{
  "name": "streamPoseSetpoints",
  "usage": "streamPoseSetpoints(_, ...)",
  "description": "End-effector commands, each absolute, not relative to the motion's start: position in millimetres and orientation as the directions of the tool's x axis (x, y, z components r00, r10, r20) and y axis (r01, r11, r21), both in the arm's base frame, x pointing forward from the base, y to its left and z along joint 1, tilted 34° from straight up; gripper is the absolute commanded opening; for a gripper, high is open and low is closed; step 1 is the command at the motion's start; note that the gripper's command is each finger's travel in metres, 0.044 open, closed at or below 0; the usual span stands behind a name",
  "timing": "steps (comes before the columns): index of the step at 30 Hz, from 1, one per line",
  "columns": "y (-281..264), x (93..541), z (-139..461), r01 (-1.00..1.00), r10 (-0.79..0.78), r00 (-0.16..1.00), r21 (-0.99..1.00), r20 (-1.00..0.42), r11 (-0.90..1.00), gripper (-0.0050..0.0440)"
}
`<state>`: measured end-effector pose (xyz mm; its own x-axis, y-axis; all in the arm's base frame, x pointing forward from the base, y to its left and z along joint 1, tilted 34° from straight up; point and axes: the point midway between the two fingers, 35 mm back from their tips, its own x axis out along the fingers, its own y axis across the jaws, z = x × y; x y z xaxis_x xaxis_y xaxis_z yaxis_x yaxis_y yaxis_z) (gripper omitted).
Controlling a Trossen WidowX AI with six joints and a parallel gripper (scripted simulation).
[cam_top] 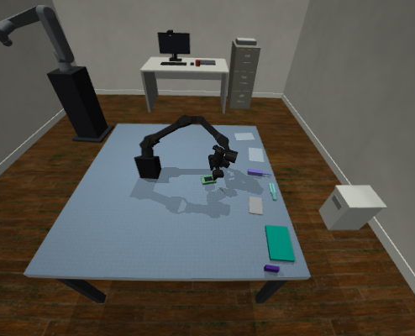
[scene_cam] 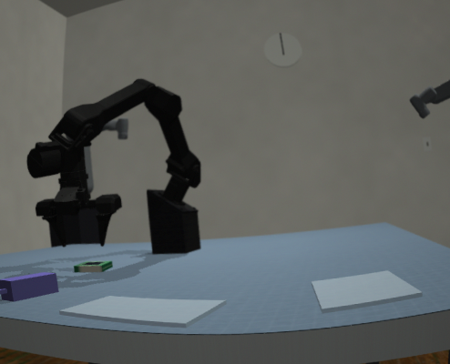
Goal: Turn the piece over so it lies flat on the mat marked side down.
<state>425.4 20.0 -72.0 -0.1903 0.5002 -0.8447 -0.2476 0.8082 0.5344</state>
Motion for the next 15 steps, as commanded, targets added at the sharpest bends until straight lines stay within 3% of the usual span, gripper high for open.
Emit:
streamPoseSetpoints(1,25.4,424.7,-81.0,-0.244,0.497,-0.192,0.532,-0.846,0.811,0.0440)
streamPoseSetpoints(15,43.7,425.0,-110.9,-0.246,0.507,-0.191,0.541,-0.841,0.804,0.0440)
